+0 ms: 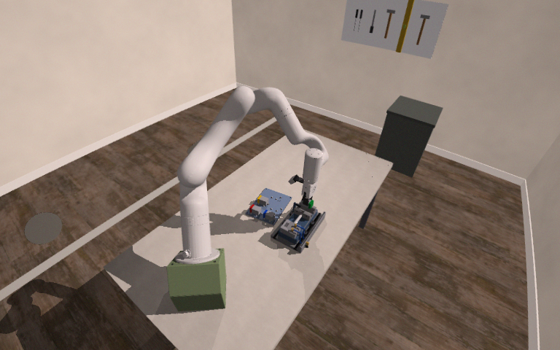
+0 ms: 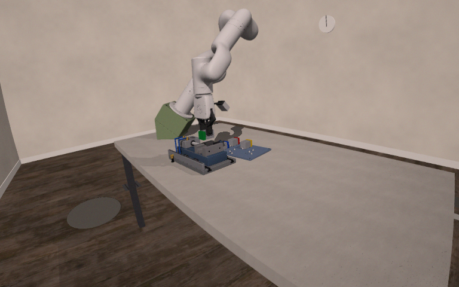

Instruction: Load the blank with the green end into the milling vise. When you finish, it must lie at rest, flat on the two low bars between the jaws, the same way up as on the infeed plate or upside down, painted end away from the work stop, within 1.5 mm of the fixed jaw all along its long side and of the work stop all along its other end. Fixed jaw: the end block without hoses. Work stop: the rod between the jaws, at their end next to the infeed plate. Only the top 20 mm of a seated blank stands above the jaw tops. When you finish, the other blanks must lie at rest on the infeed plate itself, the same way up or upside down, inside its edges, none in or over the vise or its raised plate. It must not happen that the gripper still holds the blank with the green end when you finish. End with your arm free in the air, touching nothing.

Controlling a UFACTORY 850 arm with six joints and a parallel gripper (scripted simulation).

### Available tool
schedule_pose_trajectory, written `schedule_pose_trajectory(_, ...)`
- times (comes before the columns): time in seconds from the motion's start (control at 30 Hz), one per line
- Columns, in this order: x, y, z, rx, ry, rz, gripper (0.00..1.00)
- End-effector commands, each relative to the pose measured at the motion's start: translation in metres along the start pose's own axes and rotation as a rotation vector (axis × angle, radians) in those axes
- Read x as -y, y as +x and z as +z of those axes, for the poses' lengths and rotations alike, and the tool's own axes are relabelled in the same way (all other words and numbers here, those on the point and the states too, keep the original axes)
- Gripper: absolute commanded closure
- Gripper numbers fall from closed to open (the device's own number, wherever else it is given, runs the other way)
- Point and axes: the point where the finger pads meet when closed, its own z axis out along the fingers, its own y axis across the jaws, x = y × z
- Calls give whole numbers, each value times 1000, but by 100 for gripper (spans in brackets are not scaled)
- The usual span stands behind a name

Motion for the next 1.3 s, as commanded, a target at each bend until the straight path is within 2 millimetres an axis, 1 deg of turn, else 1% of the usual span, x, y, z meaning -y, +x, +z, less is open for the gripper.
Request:
schedule_pose_trajectory(0.0,-1,0,-1,1,-1,-1,100)
schedule_pose_trajectory(0.03,-1,0,-1,1,-1,-1,100)
schedule_pose_trajectory(0.37,-1,1,29,1,-1,-1,100)
schedule_pose_trajectory(1.27,-1,1,28,1,-1,0,100)
